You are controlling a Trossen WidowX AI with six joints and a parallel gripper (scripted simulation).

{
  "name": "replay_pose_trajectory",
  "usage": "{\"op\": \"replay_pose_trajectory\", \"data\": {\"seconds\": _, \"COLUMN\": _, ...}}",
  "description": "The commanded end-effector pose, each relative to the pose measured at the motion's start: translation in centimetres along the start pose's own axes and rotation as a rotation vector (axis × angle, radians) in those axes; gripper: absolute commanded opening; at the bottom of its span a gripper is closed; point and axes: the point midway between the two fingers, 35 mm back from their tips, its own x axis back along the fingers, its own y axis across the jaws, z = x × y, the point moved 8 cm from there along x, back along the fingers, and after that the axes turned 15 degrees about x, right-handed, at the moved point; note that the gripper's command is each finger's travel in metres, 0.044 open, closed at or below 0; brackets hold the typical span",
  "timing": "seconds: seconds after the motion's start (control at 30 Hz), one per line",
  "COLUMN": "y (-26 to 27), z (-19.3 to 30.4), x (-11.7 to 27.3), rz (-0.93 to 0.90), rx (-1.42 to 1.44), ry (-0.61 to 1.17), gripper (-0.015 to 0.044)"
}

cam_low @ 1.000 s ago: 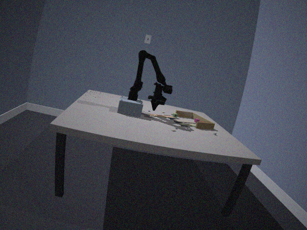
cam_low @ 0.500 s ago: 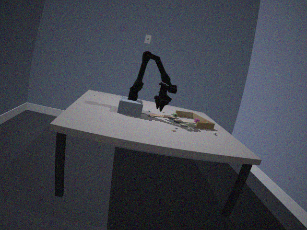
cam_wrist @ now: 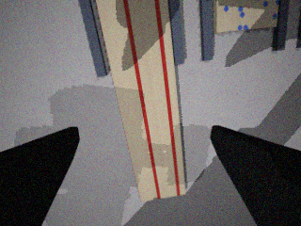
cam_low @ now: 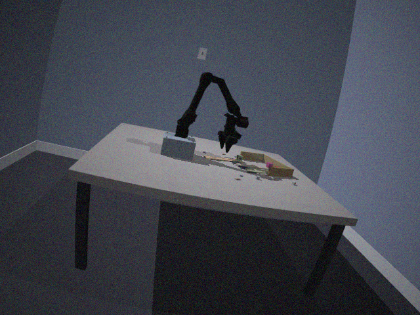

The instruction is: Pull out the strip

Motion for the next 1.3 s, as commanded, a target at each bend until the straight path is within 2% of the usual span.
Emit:
{"op": "replay_pose_trajectory", "data": {"seconds": 0.0, "y": -0.1, "z": -1.6, "x": 0.2, "rz": 0.0, "rx": -0.003, "ry": 0.001, "gripper": 0.044}}
{"op": "replay_pose_trajectory", "data": {"seconds": 1.17, "y": -1.0, "z": -12.0, "x": 1.4, "rz": 0.001, "rx": -0.003, "ry": -0.008, "gripper": 0.044}}
{"op": "replay_pose_trajectory", "data": {"seconds": 1.27, "y": -1.0, "z": -12.1, "x": 1.2, "rz": 0.001, "rx": -0.003, "ry": -0.008, "gripper": 0.0361}}
